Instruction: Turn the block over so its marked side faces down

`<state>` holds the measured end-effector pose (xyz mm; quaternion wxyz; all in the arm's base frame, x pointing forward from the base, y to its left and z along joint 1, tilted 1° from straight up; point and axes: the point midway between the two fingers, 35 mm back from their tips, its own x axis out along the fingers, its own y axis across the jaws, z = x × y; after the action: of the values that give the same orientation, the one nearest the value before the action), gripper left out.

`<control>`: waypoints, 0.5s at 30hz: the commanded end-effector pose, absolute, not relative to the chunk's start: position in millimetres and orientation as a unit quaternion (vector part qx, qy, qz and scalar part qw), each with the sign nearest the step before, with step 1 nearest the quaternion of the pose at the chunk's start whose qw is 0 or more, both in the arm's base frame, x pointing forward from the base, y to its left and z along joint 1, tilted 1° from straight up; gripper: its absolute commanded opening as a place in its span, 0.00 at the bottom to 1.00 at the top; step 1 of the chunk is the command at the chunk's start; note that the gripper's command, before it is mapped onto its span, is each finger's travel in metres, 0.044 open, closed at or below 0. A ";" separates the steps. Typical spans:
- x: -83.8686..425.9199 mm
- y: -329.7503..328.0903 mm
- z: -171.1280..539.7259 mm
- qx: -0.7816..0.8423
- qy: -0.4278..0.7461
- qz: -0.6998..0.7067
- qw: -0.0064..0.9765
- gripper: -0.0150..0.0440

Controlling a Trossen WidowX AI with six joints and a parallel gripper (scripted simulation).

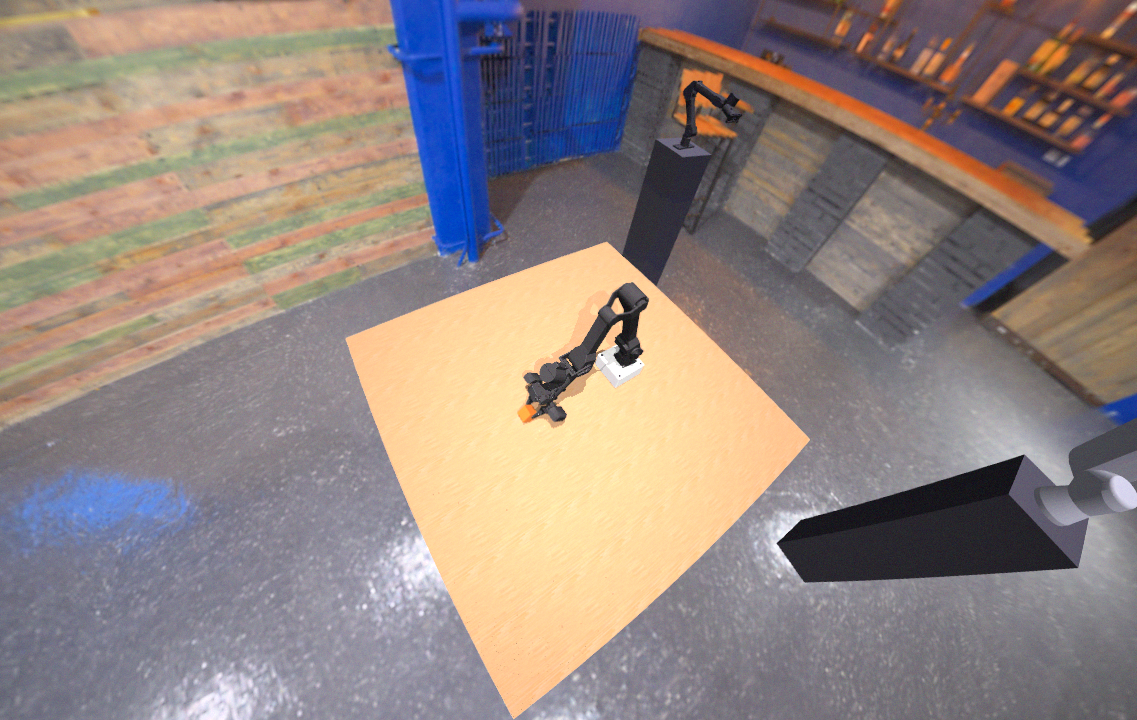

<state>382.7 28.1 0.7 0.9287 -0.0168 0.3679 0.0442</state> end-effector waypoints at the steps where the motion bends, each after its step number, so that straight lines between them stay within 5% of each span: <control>1: 379.5 28.5 -5.8 -0.012 0.352 0.046 0.935 0.25; 15: 366.7 27.7 -5.4 -0.008 0.256 0.047 0.965 0.25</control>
<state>370.7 27.4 -6.2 0.9614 -0.0119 0.2713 0.0451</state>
